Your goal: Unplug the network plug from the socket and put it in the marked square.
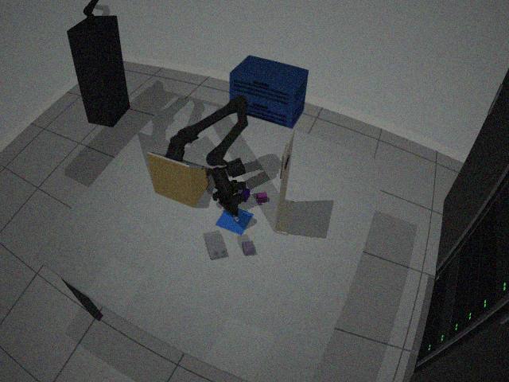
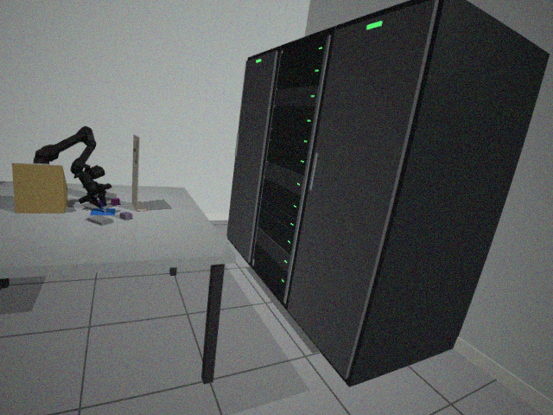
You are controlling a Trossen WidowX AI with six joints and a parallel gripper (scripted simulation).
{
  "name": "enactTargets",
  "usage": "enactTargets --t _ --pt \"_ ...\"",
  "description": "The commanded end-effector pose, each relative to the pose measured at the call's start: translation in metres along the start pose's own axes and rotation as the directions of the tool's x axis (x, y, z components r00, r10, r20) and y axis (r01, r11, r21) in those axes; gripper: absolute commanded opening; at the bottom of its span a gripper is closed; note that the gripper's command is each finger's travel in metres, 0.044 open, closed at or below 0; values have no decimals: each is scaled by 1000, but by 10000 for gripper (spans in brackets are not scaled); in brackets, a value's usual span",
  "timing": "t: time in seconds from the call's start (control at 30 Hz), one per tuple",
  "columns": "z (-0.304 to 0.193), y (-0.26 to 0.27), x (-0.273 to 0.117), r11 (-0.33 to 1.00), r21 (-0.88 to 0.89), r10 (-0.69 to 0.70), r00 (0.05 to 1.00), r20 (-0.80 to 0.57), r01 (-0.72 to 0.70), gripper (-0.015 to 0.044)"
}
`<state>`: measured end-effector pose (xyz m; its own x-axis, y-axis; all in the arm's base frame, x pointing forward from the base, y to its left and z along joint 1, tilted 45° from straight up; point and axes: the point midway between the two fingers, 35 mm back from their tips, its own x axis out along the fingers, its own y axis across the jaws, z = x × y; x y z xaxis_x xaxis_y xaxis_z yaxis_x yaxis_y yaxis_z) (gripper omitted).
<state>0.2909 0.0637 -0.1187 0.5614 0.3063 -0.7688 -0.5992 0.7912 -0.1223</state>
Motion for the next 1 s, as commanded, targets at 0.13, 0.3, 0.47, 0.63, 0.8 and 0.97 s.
enactTargets --t 0.13,0.3,0.47,0.63,0.8,0.97 --pt "-1 1 -9 1000 -1 6 1000 -2 -6 156" --pt "-1 1 -14 1000 -1 6 1000 -2 -6 156" --pt "-1 0 -17 1000 -1 6 1000 -2 -6 156" --pt "-1 -3 -20 1000 -2 5 1000 -4 -5 156" --pt "0 -6 -23 1000 -2 5 1000 -5 -5 156" --pt "0 -9 -26 1000 -3 5 1000 -6 -5 156"
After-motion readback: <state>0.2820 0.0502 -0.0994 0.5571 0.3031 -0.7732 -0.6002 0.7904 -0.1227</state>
